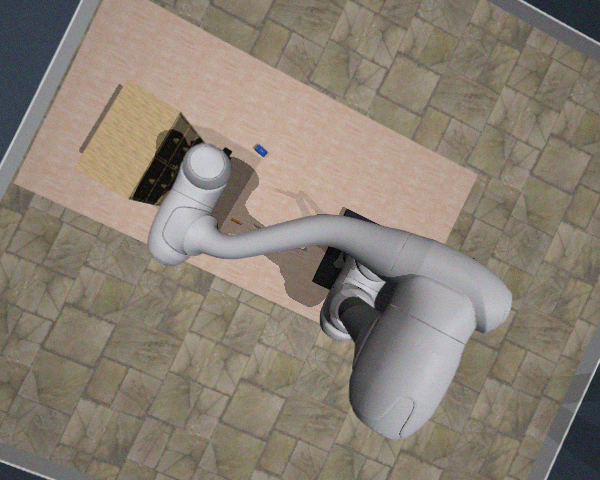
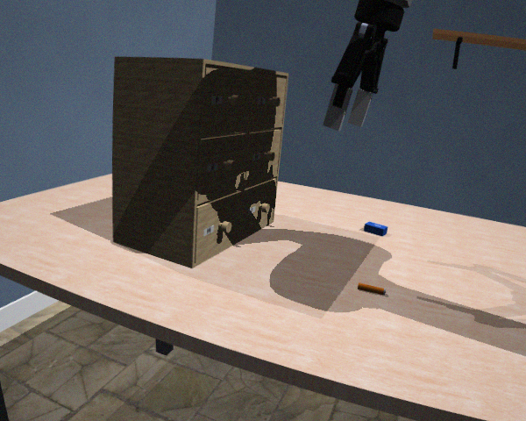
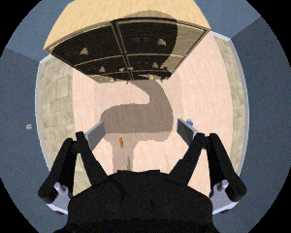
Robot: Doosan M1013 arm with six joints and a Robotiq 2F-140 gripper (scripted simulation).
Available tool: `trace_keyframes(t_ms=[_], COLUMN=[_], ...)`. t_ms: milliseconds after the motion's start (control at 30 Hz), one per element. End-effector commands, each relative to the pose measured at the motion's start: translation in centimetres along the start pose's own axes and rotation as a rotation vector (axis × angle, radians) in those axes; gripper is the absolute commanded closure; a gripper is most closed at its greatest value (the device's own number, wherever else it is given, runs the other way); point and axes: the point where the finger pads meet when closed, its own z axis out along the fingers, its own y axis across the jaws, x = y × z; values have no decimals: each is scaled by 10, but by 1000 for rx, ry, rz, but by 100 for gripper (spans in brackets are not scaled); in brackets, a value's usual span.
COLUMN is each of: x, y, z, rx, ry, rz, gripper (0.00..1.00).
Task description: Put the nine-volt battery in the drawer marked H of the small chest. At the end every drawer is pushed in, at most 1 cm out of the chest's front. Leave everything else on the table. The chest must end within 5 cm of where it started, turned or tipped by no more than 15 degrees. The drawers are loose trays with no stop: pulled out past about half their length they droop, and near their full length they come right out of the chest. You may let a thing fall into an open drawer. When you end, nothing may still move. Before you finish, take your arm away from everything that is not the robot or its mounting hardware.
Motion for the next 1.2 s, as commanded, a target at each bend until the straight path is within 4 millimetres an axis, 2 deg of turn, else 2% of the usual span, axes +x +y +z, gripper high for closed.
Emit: trace_keyframes(t_ms=[0,200,667,1167], x=[4,9,28,35], y=[0,0,1,3], z=[6,13,41,49], rx=[0,0,-1,-8], ry=[70,148,481,596], rz=[0,0,1,3], gripper=[0,0,0,0])
